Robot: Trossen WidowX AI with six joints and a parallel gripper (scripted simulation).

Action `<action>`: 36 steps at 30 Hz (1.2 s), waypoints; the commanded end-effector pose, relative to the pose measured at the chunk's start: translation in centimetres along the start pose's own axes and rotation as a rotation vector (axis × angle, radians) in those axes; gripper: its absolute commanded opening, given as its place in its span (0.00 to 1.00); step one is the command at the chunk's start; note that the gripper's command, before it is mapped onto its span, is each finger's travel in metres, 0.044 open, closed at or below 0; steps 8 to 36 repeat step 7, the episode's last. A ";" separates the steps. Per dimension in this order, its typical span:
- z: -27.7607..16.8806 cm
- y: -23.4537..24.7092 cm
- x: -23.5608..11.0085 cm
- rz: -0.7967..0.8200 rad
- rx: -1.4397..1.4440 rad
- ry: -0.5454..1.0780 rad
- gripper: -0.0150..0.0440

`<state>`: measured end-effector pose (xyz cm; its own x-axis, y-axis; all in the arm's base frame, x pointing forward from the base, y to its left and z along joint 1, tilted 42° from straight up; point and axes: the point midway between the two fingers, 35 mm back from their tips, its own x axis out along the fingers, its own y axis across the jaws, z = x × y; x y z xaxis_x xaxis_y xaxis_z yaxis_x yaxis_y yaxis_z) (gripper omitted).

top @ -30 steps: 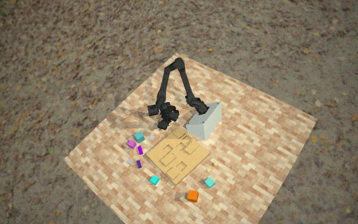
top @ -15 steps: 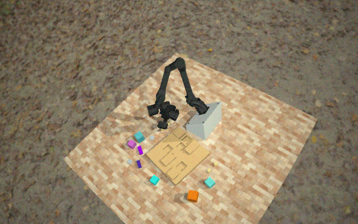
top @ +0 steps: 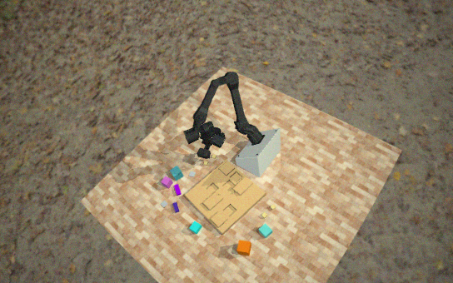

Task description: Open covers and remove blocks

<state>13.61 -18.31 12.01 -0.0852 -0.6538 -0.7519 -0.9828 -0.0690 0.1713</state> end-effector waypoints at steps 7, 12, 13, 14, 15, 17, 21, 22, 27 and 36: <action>-0.5 0.6 -2.3 -0.006 0.083 0.017 1.00; -0.5 0.6 -2.3 -0.006 0.083 0.017 1.00; -0.5 0.6 -2.3 -0.006 0.083 0.017 1.00; -0.5 0.6 -2.3 -0.006 0.083 0.017 1.00; -0.5 0.6 -2.3 -0.006 0.083 0.017 1.00; -0.5 0.6 -2.3 -0.006 0.083 0.017 1.00; -0.5 0.6 -2.3 -0.006 0.083 0.017 1.00; -0.5 0.6 -2.3 -0.006 0.083 0.017 1.00; -0.5 0.6 -2.3 -0.006 0.083 0.017 1.00; -0.5 0.6 -2.3 -0.006 0.083 0.017 1.00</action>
